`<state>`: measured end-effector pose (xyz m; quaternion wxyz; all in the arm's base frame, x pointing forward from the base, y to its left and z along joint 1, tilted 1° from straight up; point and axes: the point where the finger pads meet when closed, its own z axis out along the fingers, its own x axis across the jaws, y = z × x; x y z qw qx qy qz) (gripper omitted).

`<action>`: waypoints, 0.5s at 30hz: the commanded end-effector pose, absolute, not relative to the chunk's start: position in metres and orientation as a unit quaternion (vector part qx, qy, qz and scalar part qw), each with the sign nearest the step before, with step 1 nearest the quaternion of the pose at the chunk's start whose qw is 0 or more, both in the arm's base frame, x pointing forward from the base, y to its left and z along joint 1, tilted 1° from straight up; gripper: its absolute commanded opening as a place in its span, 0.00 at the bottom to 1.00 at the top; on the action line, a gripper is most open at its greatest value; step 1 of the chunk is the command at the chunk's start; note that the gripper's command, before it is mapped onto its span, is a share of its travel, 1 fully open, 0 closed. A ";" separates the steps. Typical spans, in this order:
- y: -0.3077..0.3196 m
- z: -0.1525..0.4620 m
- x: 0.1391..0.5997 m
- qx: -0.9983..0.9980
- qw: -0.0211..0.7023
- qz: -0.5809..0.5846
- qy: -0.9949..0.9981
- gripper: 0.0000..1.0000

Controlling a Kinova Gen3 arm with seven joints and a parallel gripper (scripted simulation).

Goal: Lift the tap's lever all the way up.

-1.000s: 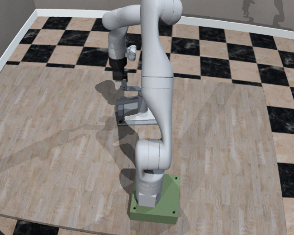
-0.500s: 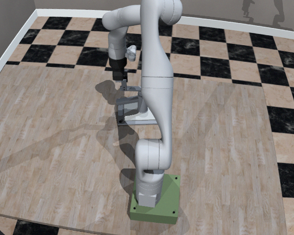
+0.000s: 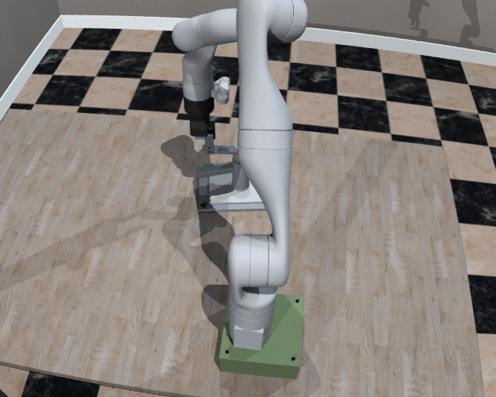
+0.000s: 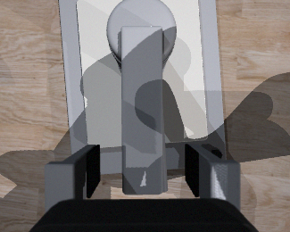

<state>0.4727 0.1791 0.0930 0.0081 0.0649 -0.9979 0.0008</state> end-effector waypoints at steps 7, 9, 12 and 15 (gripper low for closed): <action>0.179 0.091 0.473 0.065 0.007 0.000 -0.998 1.00; 0.179 0.089 0.473 0.065 0.007 0.000 -0.998 1.00; 0.179 0.087 0.473 0.065 0.007 0.000 -0.998 1.00; 0.179 0.084 0.473 0.065 0.007 0.000 -0.998 1.00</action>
